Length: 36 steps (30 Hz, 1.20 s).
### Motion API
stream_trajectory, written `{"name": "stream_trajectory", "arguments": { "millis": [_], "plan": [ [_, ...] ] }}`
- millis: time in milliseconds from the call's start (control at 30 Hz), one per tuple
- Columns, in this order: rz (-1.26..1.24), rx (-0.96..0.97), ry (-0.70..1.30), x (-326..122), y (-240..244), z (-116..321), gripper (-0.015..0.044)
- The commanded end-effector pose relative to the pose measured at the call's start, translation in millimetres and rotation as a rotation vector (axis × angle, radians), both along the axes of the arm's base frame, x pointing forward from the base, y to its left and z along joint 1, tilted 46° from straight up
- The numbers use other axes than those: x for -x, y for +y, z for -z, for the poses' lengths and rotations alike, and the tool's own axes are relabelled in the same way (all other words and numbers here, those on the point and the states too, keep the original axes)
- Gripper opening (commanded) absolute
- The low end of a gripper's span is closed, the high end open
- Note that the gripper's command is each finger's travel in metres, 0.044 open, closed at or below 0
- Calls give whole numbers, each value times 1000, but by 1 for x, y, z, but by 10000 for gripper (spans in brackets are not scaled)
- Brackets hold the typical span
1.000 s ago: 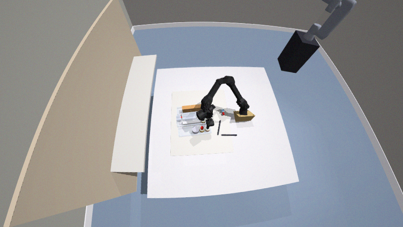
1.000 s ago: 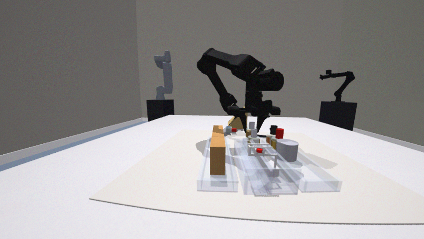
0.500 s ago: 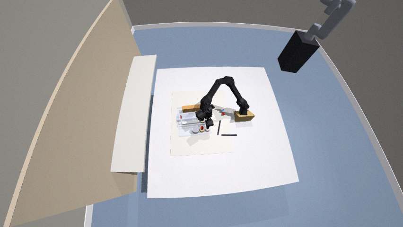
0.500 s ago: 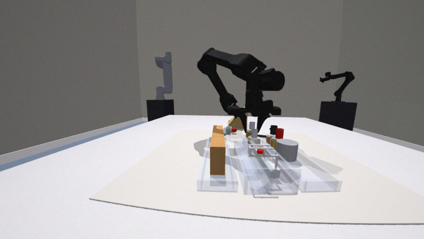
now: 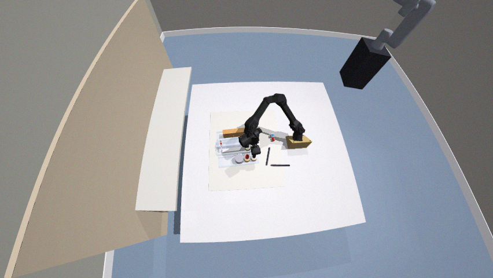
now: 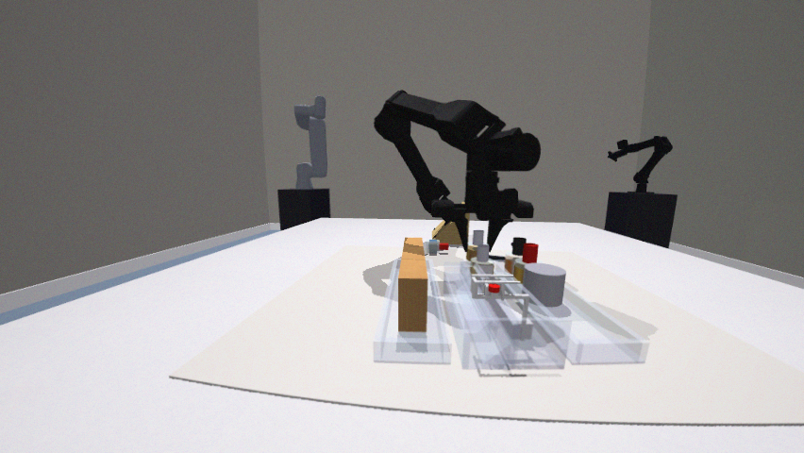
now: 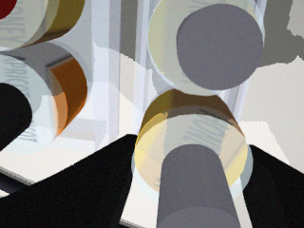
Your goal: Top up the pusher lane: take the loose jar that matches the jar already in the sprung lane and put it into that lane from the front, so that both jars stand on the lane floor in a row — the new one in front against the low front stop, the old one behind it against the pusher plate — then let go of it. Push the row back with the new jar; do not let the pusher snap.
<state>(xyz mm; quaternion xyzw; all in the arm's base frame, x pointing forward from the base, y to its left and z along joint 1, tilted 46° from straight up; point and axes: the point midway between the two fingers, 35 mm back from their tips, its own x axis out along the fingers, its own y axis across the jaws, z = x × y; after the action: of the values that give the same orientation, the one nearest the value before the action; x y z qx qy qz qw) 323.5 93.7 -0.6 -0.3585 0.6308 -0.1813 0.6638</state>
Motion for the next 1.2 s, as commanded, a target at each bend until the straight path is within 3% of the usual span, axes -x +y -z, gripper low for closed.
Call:
{"name": "stream_trajectory", "arguments": {
  "millis": [0,1167],
  "plan": [
    [-10,-4,-32,-8,3,-4,0],
    [-10,-4,-32,-12,3,-3,0]
  ]
}}
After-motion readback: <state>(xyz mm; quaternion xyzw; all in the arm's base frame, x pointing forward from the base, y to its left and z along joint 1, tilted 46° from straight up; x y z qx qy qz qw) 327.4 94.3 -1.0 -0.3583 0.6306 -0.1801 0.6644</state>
